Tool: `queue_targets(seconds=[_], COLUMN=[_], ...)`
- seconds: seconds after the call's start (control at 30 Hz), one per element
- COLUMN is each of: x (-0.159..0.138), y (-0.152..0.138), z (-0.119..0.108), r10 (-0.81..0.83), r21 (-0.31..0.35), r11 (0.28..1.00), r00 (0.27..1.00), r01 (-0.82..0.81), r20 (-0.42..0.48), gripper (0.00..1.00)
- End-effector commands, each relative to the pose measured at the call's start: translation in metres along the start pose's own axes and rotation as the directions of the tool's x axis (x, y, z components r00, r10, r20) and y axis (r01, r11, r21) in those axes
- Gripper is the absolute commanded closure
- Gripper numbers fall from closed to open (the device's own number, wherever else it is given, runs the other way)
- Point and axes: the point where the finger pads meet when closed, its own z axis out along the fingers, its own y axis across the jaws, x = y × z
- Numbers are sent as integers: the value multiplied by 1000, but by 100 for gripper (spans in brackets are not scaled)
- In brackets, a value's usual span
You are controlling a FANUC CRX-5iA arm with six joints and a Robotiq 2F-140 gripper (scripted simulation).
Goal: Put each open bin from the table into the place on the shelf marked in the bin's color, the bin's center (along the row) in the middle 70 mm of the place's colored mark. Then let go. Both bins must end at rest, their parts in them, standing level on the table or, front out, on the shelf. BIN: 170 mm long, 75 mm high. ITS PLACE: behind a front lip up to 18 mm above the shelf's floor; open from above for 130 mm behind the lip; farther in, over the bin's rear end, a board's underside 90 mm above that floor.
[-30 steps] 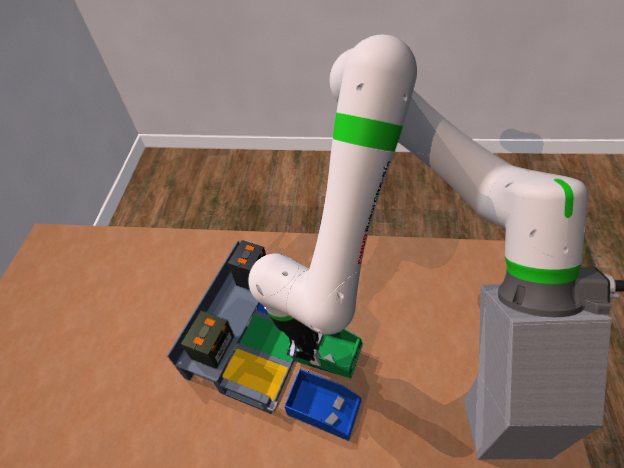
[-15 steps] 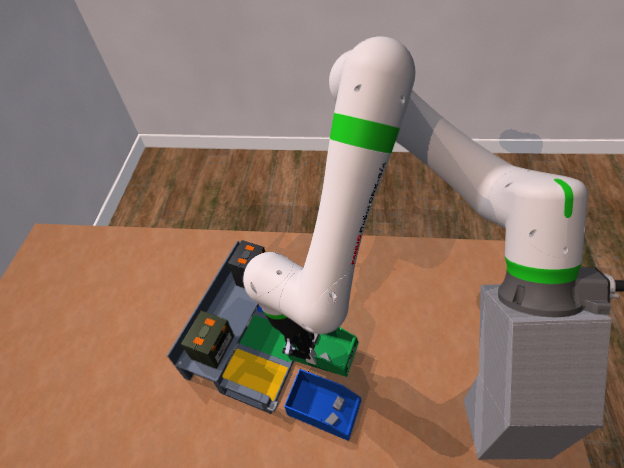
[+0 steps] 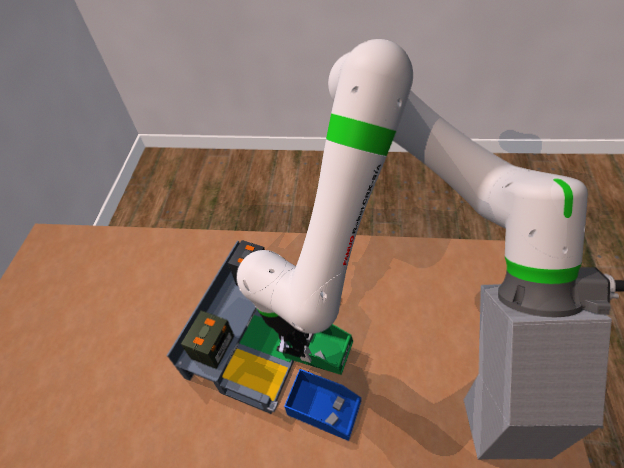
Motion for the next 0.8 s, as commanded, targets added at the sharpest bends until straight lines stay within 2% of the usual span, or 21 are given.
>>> queue_targets(seconds=[0.0, 0.77], x=[-4, -29], y=[0, 0], z=[-1, -5], r10=[0, 0], r21=[0, 0], r11=[1000, 1000], r00=[1000, 1000], r01=[0, 0], r20=[0, 0], gripper=[100, 100])
